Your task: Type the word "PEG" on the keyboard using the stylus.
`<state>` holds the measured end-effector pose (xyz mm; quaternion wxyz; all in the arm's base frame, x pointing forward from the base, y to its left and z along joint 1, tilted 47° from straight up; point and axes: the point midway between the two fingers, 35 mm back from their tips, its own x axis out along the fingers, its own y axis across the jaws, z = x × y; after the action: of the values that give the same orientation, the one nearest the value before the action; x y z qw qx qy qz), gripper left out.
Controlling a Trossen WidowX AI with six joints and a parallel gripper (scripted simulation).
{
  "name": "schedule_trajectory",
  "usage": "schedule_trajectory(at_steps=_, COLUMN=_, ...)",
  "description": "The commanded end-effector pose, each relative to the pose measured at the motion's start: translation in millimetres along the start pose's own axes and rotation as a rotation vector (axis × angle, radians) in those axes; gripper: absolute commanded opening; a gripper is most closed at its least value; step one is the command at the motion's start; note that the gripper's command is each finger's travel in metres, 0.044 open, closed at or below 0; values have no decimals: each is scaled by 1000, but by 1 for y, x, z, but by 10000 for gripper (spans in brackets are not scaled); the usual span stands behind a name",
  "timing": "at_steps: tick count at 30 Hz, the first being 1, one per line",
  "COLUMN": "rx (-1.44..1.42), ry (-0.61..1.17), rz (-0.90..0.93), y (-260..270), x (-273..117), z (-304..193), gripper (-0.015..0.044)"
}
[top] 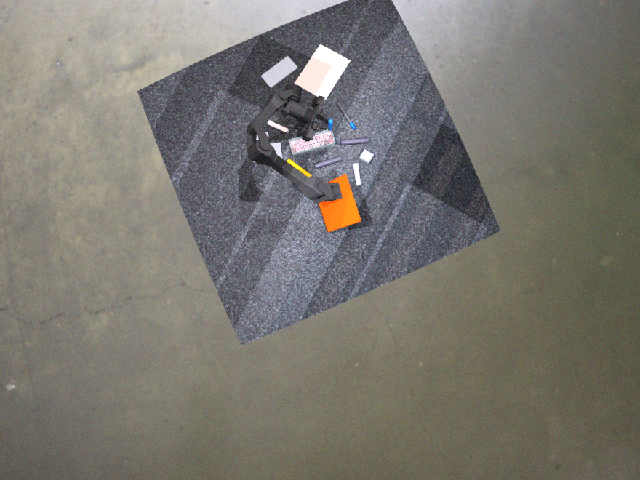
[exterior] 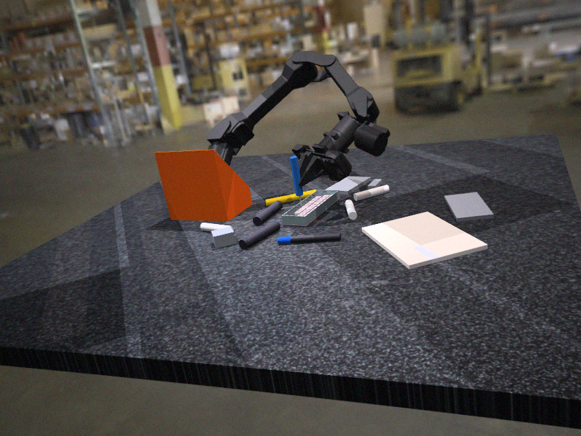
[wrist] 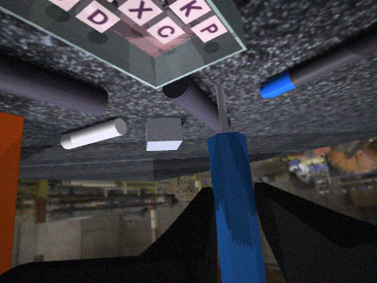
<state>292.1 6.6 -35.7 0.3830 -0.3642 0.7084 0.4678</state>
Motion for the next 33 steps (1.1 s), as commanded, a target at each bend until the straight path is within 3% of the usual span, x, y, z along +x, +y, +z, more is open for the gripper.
schedule_trajectory(at_steps=1, rx=2, ry=0, rz=1, y=0, x=0, z=0, gripper=51)
schedule_trajectory(at_steps=3, rx=0, ry=1, rz=1, y=2, x=-3, z=1, gripper=0)
schedule_trajectory(at_steps=10, rx=-11, ry=6, rz=-3, y=19, x=-30, z=13, gripper=0)
schedule_trajectory(at_steps=25, rx=-11, ry=6, rz=-2, y=20, x=-19, z=30, gripper=0)
schedule_trajectory(at_steps=28, rx=-12, ry=6, rz=-2, y=21, x=-17, z=32, gripper=79)
schedule_trajectory(at_steps=33, rx=-12, ry=6, rz=-2, y=21, x=-17, z=32, gripper=81)
